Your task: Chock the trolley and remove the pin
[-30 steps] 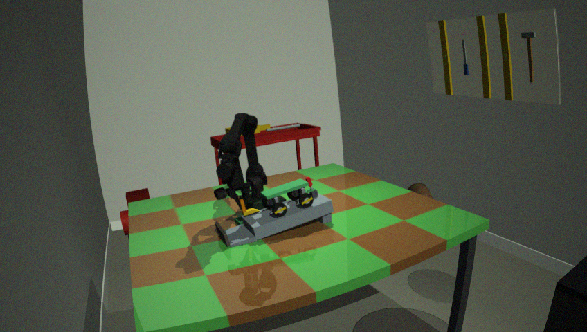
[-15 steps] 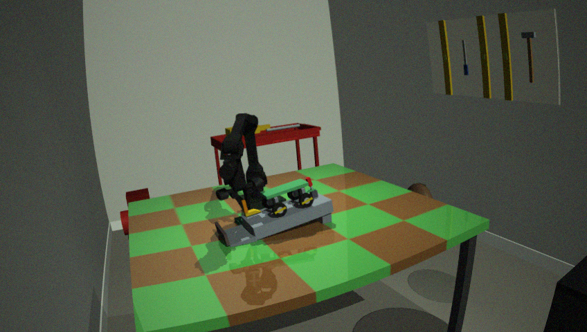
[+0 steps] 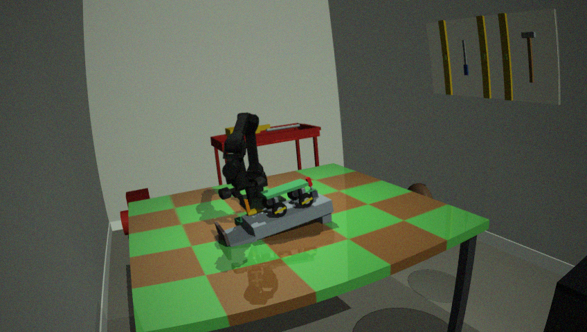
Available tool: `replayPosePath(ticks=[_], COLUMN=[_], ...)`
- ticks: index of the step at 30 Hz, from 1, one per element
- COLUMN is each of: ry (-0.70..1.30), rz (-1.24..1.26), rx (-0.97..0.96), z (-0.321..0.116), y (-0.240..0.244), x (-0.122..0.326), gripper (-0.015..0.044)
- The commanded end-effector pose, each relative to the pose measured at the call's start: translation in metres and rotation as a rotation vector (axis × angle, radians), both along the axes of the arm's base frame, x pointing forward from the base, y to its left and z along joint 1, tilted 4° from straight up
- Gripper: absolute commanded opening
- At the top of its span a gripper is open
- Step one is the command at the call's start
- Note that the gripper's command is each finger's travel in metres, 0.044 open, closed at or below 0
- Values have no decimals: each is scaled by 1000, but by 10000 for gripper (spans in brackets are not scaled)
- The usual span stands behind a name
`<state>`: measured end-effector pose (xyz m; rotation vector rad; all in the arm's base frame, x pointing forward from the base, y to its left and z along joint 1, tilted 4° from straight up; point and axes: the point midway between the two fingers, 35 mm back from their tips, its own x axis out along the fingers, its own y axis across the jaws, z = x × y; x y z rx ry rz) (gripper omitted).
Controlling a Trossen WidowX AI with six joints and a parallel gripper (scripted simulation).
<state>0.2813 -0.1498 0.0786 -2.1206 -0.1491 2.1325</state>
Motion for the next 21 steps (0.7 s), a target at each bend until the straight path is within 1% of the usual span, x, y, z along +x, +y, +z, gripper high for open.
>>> replayPosePath(ticks=[1,21], ry=[-4,-4], rz=[-2,-2], rx=[4,6], z=[1,4], y=[5,19], x=[0,0], gripper=[0,0])
